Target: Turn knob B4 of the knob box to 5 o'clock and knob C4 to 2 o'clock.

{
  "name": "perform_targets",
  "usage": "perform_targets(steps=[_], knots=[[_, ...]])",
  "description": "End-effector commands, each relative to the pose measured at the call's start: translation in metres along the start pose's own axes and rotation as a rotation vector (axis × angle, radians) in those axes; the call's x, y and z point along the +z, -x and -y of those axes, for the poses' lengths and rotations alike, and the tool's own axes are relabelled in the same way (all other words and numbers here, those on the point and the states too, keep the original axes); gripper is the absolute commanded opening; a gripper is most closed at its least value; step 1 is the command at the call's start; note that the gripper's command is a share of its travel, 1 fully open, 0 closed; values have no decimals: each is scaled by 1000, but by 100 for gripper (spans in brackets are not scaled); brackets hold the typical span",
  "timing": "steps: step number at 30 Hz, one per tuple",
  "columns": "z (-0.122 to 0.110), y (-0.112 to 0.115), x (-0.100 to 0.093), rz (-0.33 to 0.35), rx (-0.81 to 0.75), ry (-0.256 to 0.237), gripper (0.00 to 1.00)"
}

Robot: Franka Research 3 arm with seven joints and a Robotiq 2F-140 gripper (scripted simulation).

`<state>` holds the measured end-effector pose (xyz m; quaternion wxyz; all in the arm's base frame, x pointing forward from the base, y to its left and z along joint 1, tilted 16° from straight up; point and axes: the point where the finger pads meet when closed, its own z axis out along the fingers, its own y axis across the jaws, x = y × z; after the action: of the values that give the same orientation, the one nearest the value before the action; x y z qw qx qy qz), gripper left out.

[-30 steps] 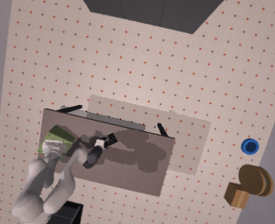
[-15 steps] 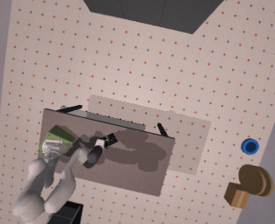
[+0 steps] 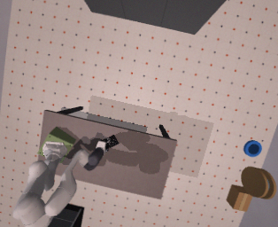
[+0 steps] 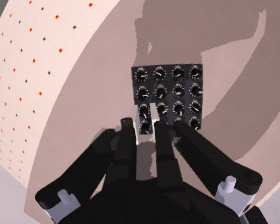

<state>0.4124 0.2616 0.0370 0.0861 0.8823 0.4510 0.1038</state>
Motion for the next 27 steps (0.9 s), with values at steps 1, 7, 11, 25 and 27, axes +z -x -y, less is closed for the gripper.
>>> perform_targets(steps=[1, 7, 11, 25, 27], knots=[[0, -1, 0, -2, 6, 0, 12], [0, -1, 0, -2, 6, 0, 12], [0, -1, 0, -2, 6, 0, 12], [0, -1, 0, -2, 6, 0, 5], [0, -1, 0, -2, 6, 0, 5]])
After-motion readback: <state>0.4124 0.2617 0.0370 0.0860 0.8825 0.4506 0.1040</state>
